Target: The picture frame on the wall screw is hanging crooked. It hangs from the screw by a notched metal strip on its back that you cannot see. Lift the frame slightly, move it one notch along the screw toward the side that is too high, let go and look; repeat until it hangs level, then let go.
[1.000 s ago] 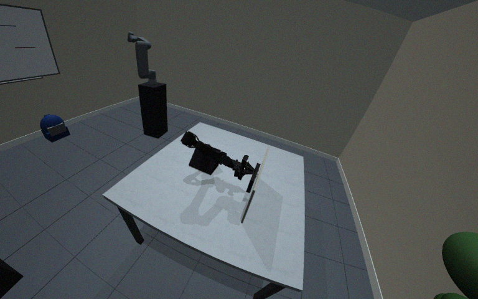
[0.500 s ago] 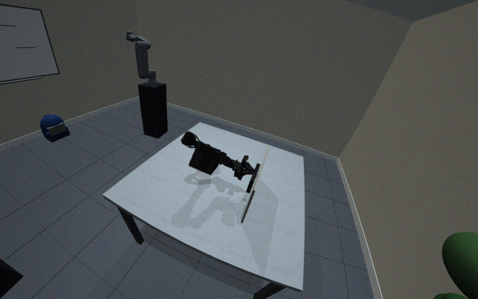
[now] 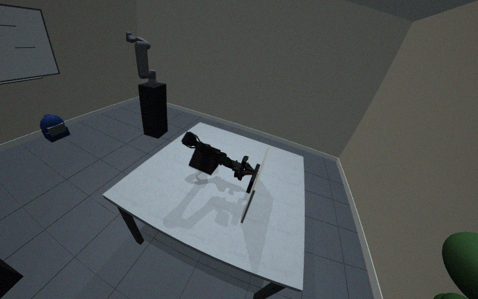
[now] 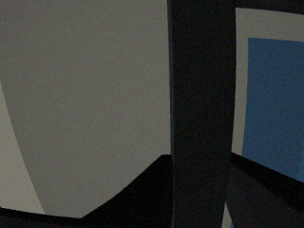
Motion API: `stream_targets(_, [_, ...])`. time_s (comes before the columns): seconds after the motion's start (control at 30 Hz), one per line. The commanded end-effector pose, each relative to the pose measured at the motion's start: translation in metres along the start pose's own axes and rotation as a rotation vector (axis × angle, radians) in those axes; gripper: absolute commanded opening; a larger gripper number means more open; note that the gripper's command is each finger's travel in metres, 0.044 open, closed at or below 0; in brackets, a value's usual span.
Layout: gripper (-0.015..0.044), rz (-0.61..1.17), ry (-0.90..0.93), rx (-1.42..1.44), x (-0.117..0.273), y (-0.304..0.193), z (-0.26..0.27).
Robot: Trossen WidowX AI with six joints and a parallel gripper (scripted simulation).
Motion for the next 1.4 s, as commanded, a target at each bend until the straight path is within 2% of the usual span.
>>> stream_targets(0.0, [0.0, 0.004, 0.014, -0.003, -0.0001, -0.0008, 0.0012])
stream_targets(0.63, [0.0, 0.001, 0.003, 0.005, -0.0001, -0.0006, -0.0011])
stream_targets(1.37, [0.0, 0.0, 0.003, 0.141, -0.0002, -0.0009, -0.0013])
Point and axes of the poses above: the point midway between the two fingers, 35 mm back from their tips, its own x axis back along the fingers, its own z axis across the jaws, y = z × x, the point moved 4 cm from there along x, back along the fingers, and after that the axes turned 13 degrees about x, right-handed, at the moved point
